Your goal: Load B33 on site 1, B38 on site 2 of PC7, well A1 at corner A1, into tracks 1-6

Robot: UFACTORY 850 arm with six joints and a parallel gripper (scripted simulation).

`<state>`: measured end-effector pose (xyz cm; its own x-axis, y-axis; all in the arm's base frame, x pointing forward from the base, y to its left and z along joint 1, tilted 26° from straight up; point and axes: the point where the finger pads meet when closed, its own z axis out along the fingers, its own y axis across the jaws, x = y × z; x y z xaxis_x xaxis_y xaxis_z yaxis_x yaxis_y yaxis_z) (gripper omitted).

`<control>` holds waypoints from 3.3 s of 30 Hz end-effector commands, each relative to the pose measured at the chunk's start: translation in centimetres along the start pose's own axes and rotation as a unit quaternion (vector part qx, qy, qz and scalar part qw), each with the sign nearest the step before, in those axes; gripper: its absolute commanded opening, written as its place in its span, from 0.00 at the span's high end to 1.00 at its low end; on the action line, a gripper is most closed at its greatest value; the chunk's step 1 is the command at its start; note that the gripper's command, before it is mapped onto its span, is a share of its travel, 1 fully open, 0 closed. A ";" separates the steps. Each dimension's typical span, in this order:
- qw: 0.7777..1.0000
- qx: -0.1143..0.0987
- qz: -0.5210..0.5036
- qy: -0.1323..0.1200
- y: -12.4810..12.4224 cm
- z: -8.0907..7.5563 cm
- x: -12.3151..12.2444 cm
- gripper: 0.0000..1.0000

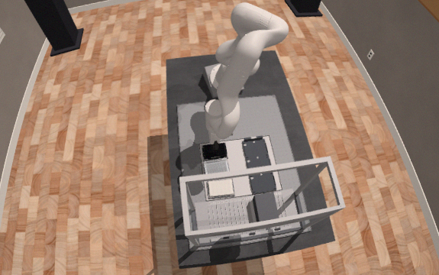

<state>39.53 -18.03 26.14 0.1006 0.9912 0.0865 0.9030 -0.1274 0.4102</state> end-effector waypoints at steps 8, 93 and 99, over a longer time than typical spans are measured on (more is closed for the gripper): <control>1.000 -0.012 -0.011 0.005 0.0 0.0 0.0 0.00; 1.000 -0.012 -0.011 0.005 0.3 9.6 0.1 0.00; 1.000 -0.012 -0.010 0.005 0.3 10.0 0.1 0.00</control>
<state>43.85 -17.57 17.28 0.0771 0.9931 0.0879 0.8958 -0.1077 0.4311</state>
